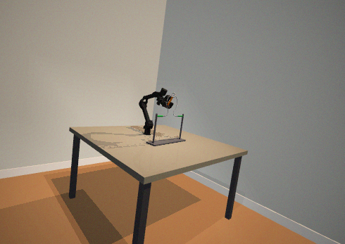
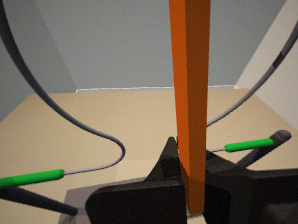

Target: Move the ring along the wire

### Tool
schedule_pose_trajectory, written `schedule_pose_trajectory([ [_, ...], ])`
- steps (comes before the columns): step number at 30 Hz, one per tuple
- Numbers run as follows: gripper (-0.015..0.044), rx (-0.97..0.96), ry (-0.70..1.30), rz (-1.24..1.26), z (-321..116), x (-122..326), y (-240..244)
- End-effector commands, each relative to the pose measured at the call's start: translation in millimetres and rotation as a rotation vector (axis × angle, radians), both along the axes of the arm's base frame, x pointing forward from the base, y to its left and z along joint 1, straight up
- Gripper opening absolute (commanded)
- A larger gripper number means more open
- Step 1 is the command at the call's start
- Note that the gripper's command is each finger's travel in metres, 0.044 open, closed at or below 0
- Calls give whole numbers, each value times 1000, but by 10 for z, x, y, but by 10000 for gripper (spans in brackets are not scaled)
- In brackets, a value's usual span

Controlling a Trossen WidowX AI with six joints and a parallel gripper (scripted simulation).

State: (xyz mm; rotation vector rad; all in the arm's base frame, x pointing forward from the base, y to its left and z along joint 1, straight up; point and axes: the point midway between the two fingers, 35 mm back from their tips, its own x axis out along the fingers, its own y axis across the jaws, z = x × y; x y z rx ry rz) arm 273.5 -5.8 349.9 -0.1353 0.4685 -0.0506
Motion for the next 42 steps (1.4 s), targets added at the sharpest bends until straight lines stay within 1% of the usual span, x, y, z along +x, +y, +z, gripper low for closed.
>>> schedule_pose_trajectory([
  [1, -150, -52, -9, -2, 8, -2, -22],
  [42, -150, -569, -64, -7, 89, 15, -208],
])
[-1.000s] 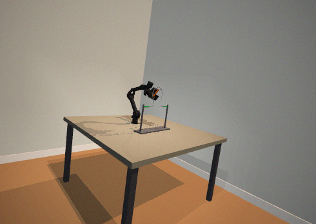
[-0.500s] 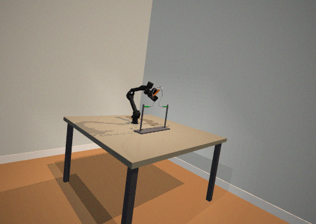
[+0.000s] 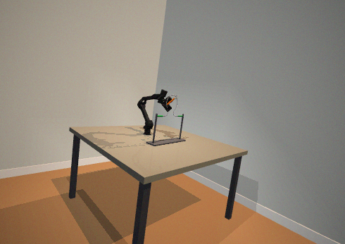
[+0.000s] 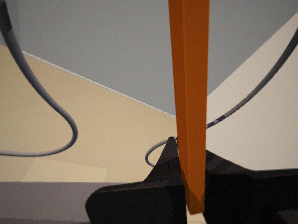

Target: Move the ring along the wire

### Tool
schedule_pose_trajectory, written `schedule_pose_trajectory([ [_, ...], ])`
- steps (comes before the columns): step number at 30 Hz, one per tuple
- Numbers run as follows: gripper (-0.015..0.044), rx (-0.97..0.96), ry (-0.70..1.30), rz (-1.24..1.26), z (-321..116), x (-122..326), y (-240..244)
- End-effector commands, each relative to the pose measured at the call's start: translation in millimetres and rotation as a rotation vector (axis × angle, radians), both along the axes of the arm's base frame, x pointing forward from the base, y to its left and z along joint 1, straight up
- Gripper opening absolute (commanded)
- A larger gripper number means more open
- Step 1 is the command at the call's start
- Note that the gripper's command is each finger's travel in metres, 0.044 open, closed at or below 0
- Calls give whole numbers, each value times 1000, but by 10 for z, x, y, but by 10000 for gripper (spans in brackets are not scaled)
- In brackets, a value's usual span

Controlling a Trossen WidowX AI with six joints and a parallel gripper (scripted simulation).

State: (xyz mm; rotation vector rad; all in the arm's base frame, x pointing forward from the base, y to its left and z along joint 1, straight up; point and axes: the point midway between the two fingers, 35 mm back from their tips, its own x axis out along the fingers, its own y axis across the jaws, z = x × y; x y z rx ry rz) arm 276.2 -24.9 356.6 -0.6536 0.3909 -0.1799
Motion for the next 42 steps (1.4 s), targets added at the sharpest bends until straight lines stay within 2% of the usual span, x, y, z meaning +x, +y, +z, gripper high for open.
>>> schedule_pose_trajectory([
  [1, -150, -50, -11, -4, 25, -11, -21],
  [42, -150, -569, -63, -7, 189, -2, -141],
])
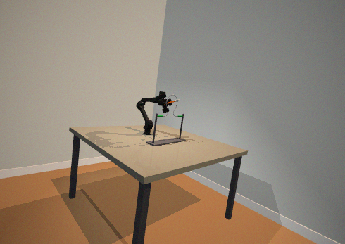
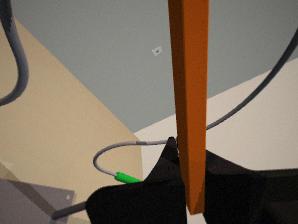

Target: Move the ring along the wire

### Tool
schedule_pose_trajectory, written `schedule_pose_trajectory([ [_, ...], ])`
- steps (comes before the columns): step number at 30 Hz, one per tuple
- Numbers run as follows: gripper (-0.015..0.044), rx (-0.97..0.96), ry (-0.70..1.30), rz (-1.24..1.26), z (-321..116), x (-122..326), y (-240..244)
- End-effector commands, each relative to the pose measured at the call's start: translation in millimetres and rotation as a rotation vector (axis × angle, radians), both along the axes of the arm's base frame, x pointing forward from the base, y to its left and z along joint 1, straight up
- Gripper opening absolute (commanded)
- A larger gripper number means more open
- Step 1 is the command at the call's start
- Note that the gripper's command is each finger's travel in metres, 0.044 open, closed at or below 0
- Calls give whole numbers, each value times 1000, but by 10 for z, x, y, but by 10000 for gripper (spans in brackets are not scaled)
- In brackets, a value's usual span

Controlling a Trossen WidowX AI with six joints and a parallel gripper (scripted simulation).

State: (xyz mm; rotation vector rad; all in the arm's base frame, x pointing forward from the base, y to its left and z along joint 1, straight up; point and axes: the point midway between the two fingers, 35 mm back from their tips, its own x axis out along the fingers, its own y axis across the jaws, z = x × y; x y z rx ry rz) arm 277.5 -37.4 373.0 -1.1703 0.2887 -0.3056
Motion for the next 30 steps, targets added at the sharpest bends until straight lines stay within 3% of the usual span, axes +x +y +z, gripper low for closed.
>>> schedule_pose_trajectory([
  [1, -150, -49, -10, -6, 30, -16, -17],
  [30, -150, -416, -46, -10, 173, -15, -42],
])
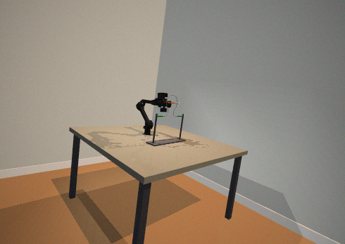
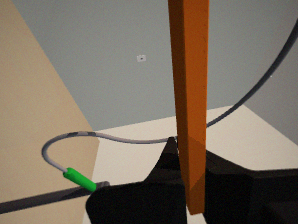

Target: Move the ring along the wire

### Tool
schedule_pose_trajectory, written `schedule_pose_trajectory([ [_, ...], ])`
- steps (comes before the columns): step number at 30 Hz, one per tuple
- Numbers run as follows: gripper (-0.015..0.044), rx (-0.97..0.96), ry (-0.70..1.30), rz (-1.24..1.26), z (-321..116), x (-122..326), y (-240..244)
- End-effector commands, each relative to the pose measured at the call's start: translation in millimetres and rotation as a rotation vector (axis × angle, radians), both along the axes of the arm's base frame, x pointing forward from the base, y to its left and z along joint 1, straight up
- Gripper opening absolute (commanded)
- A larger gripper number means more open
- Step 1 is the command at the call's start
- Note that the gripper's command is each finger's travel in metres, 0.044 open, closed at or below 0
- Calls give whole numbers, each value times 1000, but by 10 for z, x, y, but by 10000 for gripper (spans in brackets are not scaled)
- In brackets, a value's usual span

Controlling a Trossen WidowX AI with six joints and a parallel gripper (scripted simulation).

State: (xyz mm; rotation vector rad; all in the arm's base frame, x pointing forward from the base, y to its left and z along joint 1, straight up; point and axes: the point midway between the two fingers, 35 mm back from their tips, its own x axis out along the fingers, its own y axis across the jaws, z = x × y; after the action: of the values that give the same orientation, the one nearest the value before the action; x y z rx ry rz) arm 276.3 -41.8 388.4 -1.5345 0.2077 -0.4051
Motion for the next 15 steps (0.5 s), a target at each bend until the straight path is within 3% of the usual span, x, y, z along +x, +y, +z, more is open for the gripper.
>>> schedule_pose_trajectory([
  [1, -150, -50, -7, 2, 24, -4, 3],
  [15, -150, -227, -24, 0, 94, -5, 11],
])
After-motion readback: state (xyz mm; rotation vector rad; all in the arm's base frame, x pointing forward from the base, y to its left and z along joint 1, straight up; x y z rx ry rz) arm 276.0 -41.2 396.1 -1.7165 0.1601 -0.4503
